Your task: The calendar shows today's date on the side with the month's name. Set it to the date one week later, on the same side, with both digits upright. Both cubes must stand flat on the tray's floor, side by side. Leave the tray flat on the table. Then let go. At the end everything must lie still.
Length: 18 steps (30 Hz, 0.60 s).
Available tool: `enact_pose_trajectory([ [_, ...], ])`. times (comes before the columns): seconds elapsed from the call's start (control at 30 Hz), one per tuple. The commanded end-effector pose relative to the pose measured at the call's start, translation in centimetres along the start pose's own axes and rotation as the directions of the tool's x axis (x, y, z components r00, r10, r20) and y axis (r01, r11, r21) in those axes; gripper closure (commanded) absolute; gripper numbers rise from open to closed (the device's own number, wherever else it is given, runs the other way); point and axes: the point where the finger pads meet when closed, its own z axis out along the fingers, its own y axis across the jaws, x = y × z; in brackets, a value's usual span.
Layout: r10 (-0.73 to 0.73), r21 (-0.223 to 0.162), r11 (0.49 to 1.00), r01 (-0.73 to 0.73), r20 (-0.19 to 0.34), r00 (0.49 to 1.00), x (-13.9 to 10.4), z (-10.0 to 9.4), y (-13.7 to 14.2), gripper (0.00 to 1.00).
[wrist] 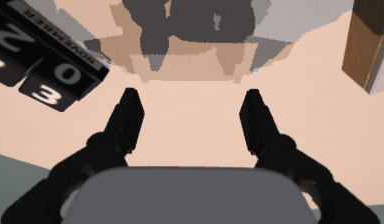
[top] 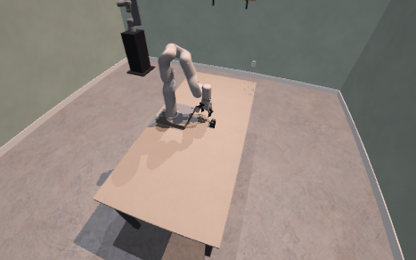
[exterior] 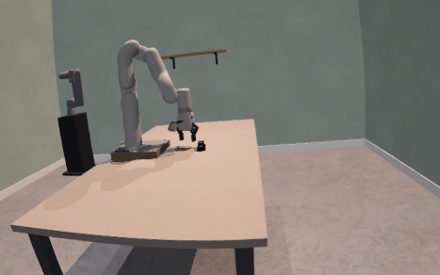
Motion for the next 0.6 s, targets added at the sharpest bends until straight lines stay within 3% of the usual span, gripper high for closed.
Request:
enact_pose_trajectory([
  [0.0, 0.0, 0.002, 1.0, 0.0, 0.002, 1.0, -0.1, -0.1, -0.1, 0.0],
  [0.27, 0.0, 0.002, 1.0, 0.0, 0.002, 1.0, -0.1, -0.2, -0.1, 0.0],
  [0.57, 0.0, 0.002, 1.0, 0.0, 0.002, 1.0, -0.1, -1.9, -0.1, 0.0],
])
